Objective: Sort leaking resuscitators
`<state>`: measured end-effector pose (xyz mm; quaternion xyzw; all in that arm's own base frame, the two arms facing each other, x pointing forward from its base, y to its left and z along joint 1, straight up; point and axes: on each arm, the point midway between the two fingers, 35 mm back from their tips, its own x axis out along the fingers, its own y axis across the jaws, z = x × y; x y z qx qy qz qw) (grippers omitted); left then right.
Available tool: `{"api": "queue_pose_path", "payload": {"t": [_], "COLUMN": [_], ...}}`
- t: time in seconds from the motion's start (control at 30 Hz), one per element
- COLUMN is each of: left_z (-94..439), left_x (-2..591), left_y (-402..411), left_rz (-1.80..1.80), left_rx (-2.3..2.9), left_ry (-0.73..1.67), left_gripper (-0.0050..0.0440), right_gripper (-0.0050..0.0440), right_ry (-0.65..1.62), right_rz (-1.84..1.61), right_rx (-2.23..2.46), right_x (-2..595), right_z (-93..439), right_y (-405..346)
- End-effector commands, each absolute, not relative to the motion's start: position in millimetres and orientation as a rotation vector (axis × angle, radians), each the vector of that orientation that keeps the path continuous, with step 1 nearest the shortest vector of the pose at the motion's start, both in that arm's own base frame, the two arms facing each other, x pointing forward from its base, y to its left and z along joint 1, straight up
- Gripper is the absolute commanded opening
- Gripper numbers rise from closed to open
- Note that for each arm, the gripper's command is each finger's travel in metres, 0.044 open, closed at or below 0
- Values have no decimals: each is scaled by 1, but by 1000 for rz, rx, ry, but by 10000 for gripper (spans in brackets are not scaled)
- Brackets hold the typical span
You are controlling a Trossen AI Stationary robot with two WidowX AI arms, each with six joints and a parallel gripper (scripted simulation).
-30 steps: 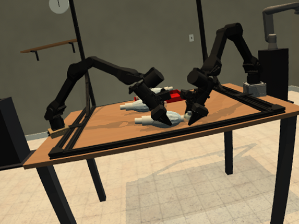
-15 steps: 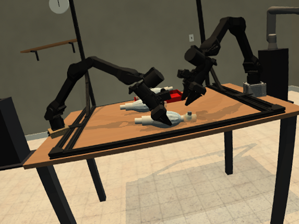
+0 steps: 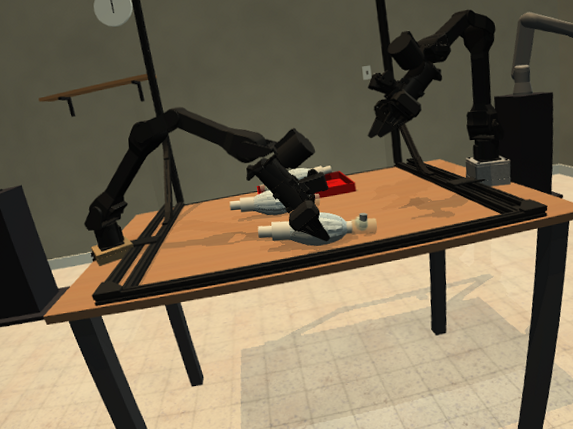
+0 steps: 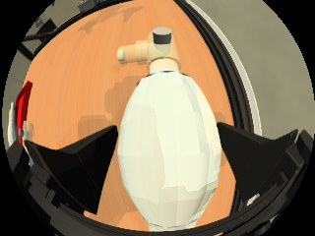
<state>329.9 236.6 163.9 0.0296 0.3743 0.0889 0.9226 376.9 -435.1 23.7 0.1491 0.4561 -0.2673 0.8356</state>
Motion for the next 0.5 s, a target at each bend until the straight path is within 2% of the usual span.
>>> {"api": "queue_pose_path", "payload": {"t": [0.0,0.1,0.47], "left_z": [174,181,199], "left_x": [320,316,235], "left_y": [227,224,149], "left_rz": [189,194,246], "left_rx": [76,89,200], "left_ry": [745,728,573], "left_gripper": [440,440,440], "right_gripper": [440,440,440], "right_ry": [965,965,965], "right_rz": [-564,-564,-564], "right_rx": [313,314,314], "right_x": [377,377,377], "right_z": [24,24,24], "right_y": [-435,-435,-435]}}
